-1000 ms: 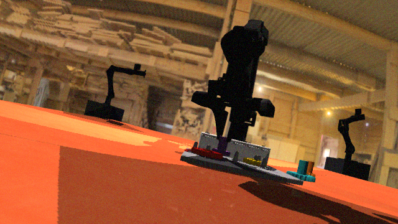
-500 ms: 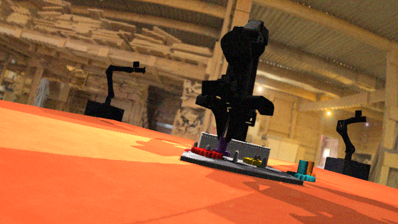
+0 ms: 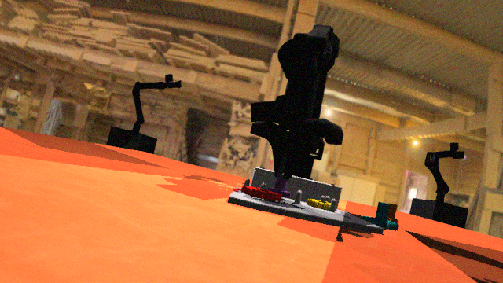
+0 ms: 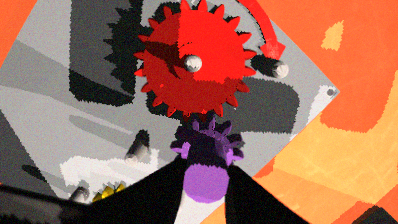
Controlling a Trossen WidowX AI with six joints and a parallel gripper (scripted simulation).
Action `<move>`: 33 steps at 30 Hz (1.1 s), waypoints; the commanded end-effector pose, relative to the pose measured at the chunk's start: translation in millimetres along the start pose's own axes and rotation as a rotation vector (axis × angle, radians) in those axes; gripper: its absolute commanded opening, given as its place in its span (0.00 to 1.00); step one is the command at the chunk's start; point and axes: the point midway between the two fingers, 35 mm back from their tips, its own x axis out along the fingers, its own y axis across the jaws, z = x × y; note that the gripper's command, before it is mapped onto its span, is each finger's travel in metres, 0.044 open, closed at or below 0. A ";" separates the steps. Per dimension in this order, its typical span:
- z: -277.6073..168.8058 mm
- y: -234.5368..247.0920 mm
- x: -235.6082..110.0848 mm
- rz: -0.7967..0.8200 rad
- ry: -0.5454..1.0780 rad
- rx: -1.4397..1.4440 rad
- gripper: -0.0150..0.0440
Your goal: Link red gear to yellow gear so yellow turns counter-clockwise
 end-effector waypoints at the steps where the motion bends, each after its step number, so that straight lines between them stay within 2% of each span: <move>1: -0.6 0.0 2.0 -0.002 0.006 -0.062 0.25; 17: -1.6 -0.9 2.9 -0.001 0.006 -0.451 0.25; 33: -1.9 0.9 3.5 -0.002 0.006 -0.161 0.25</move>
